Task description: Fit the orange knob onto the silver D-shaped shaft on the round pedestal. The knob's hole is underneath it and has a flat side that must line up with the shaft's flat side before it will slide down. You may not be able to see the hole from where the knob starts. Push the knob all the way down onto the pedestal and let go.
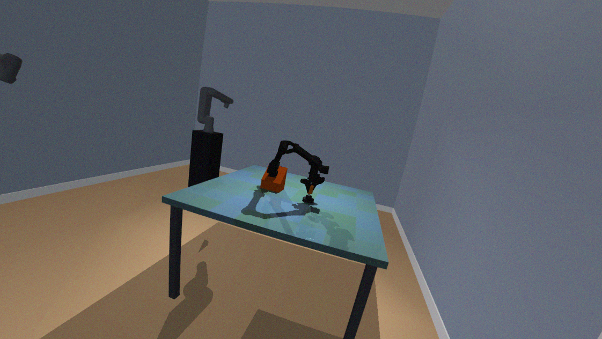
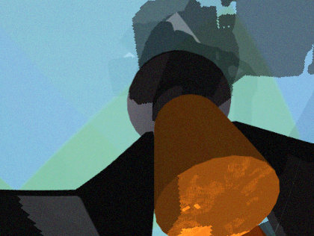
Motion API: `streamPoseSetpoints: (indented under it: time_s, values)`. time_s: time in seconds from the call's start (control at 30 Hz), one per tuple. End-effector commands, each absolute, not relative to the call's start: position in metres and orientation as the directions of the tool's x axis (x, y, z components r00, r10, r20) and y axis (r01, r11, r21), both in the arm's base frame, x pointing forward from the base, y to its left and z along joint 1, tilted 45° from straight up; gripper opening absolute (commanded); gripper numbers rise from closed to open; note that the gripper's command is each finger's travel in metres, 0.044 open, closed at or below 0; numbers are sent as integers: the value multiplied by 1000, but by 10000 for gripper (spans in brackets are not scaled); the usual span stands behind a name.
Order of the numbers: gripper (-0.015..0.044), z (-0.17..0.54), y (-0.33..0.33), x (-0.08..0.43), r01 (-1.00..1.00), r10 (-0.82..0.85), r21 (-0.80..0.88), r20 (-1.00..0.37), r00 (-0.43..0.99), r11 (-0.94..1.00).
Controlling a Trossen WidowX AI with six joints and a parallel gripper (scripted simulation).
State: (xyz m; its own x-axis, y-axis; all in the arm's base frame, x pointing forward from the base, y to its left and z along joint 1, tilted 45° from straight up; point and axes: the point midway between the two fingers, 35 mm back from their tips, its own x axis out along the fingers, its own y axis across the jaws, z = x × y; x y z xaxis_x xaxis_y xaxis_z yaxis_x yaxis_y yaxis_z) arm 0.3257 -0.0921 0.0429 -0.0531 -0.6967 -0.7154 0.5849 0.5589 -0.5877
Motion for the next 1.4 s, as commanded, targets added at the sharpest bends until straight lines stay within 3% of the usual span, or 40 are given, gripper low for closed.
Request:
streamPoseSetpoints:
  time_s: [0.0, 0.83, 1.07, 1.37]
  values:
    - [0, 42, -93, 325, 611, -699, -576, -713, -52, 542]
    - [0, 45, -91, 326, 611, -699, -576, -713, -52, 542]
    - [0, 44, -92, 326, 755, -699, -486, -713, -52, 439]
    - [0, 42, -94, 325, 762, -699, -481, -713, -52, 433]
